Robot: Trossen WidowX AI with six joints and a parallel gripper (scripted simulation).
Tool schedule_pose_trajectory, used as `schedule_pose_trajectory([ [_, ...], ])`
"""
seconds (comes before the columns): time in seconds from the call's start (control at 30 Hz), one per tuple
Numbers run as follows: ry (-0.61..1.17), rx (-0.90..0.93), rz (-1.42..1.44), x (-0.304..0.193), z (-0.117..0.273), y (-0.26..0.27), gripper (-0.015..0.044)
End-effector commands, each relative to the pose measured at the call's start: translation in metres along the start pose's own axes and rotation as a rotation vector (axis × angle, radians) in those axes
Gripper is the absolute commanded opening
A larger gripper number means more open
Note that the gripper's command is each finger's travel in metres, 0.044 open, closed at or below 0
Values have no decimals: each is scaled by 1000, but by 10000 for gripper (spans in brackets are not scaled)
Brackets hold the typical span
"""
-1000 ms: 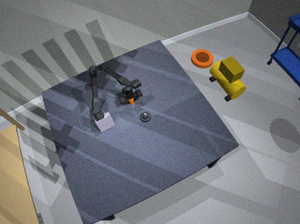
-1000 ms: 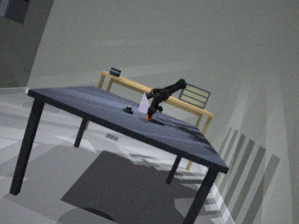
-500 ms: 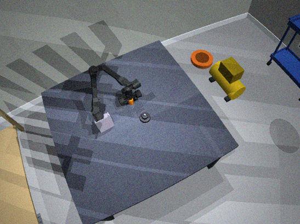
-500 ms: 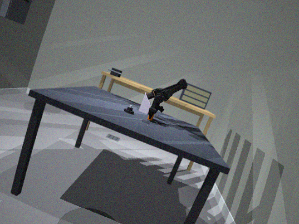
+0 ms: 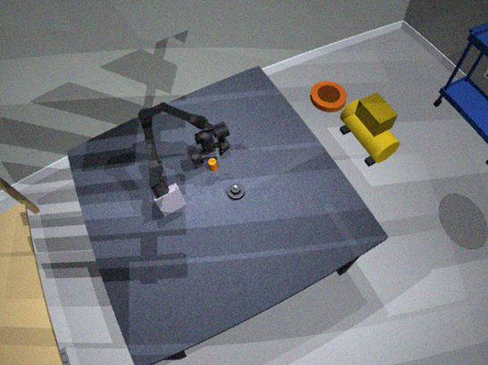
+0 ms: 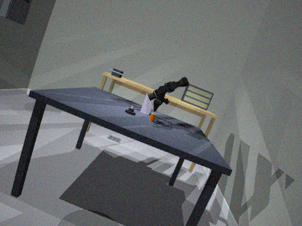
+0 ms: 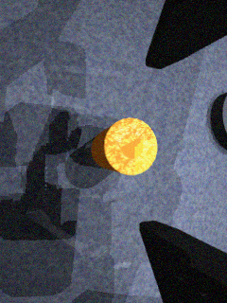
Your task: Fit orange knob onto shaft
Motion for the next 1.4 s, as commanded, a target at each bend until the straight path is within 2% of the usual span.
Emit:
schedule_pose_trajectory([
  [0.0, 2, 2, 3, 1, -10, 0, 440],
  [1.37, 0, 2, 3, 1, -73, 0, 440],
])
Point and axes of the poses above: the point midway between the two fingers, 35 mm back from their tips, its own z axis back along the fingers, its own y axis across the jaws, x = y × z, the point moved 6 cm from there along z, back along the fingers, and after that the axes turned 15 degrees about z, right-handed, at the moved point
